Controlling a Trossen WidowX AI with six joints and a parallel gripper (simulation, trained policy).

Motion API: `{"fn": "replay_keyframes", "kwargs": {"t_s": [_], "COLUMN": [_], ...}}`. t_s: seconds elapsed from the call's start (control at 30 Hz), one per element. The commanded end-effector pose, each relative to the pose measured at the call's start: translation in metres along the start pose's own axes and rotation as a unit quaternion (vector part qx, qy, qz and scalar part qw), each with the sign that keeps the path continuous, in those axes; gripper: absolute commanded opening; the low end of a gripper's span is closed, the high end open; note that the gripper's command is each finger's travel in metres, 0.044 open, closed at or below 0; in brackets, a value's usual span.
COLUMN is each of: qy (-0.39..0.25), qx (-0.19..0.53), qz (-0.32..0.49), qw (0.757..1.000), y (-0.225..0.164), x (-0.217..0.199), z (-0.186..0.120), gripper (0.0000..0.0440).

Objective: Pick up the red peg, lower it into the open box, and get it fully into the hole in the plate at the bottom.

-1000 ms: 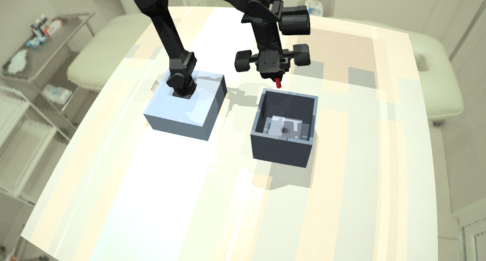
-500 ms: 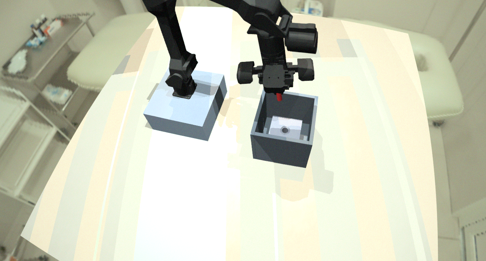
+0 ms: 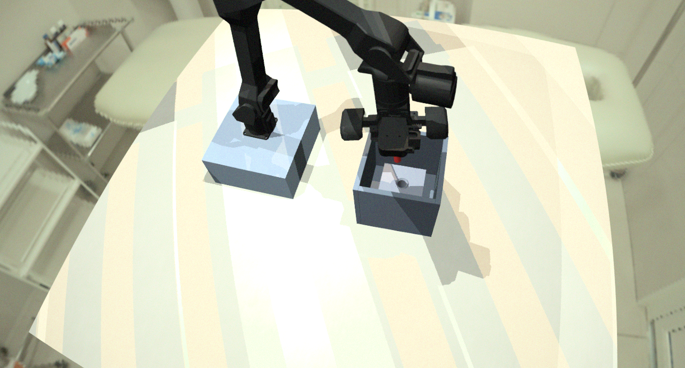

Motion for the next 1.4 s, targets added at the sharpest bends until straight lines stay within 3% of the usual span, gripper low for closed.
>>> {"fn": "replay_keyframes", "kwargs": {"t_s": [0.0,0.7,0.77,0.9,1.13,1.37], "qy": [-0.004,-0.013,-0.017,-0.028,-0.019,-0.005], "qx": [0.006,0.017,0.017,0.026,0.057,0.095], "qz": [-0.001,-0.030,-0.034,-0.040,-0.034,-0.021], "qw": [1.000,0.999,0.999,0.998,0.998,0.995], "y": [0.003,0.021,0.022,0.022,0.030,0.041], "x": [0.000,0.008,0.009,0.009,0.013,0.014], "z": [0.009,0.057,0.060,0.066,0.060,0.051], "gripper": [0.0000,0.0003,0.0021,0.0102,0.0157,0.0180]}}
Point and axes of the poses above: the point midway between the two fingers, 35 mm back from their tips, its own z axis out along the fingers, its own x axis across the jaws, y = z × x, the point moved 8 cm from there along -z, back along the fingers, and after that the axes turned 9 degrees about -z, right-handed, at the moved point
